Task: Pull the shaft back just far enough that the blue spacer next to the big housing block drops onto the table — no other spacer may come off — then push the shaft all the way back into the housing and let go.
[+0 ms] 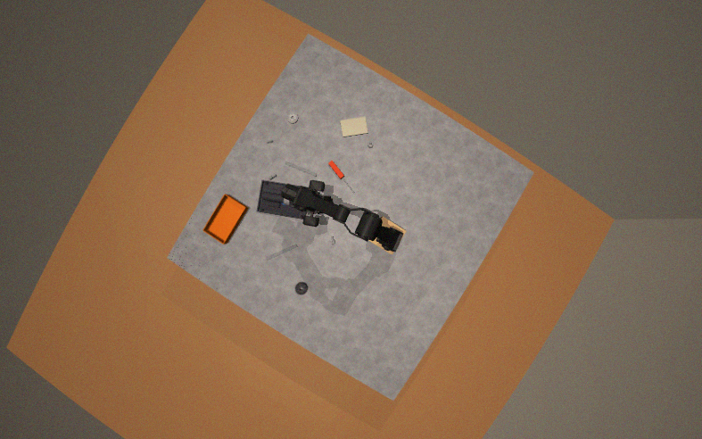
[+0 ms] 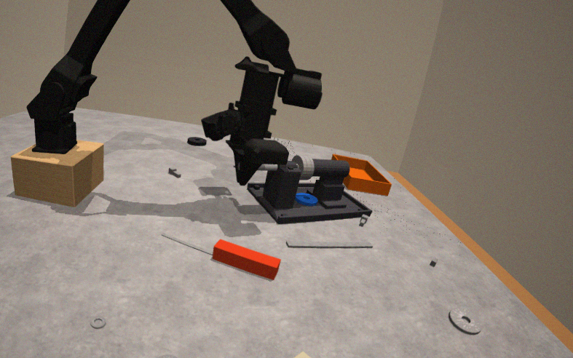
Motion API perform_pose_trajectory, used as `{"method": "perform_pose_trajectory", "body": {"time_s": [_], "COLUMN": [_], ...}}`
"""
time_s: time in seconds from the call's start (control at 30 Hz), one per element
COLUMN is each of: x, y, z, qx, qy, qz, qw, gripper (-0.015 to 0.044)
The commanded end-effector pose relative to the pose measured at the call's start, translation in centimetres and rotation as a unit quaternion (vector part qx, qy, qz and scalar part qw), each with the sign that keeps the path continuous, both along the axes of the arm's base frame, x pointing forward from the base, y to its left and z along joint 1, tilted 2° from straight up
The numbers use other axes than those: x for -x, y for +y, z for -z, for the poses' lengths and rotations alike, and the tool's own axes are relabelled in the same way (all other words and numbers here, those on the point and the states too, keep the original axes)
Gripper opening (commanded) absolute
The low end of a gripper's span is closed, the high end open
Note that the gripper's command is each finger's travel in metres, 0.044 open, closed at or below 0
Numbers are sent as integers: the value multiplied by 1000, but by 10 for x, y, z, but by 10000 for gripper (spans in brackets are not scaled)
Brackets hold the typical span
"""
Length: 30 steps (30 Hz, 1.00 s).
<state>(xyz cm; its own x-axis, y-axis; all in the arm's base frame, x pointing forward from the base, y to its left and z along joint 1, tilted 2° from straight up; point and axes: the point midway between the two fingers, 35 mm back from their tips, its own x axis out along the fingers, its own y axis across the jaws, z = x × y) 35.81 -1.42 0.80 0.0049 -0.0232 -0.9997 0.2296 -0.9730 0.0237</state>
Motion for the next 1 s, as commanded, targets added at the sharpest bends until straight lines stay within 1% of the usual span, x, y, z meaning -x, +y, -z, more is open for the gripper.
{"method": "perform_pose_trajectory", "body": {"time_s": [0.0,0.97], "x": [0,-3], "y": [1,1], "z": [0,-1], "qx": [-2,-2], "qy": [-1,-1], "qz": [0,0], "qw": [1000,1000], "gripper": [0,0]}}
